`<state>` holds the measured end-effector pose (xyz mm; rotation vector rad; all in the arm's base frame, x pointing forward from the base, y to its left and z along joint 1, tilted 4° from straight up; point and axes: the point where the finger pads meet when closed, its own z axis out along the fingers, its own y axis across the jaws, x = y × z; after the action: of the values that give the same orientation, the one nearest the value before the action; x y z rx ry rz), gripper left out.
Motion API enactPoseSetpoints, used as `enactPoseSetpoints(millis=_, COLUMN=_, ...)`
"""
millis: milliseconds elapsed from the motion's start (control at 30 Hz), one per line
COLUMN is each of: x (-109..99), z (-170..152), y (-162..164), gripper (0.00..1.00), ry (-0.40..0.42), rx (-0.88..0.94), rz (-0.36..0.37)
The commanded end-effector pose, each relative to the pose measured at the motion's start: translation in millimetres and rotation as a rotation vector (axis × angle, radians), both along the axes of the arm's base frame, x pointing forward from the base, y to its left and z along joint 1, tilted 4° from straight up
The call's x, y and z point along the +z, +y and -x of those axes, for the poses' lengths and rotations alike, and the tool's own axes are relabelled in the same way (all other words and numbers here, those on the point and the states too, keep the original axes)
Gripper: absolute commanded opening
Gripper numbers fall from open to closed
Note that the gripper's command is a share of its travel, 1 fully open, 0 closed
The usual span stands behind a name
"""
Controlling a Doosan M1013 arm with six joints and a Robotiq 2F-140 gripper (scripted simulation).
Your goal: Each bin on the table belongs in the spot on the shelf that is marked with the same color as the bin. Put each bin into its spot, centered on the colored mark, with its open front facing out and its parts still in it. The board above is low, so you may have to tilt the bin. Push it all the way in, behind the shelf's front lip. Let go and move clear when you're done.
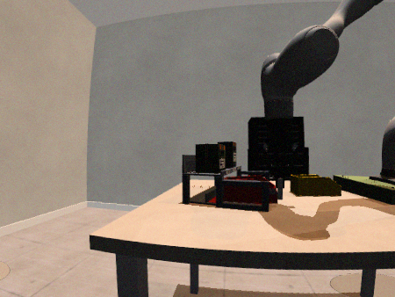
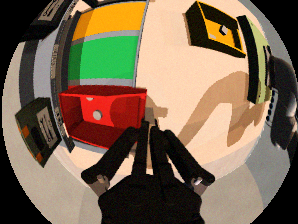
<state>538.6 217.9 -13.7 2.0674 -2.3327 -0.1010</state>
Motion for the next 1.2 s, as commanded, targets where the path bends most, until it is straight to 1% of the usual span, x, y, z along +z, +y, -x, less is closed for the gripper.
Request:
enactPoseSetpoints(millis=0, x=0.0, z=-2.4, y=-0.2, gripper=0.1, ry=0.0, rx=0.0, rz=0.0)
enactPoseSetpoints(millis=1167, x=-1.4, z=-23.8, y=-2.8, gripper=0.1, ry=0.0, rx=0.0, rz=0.0)
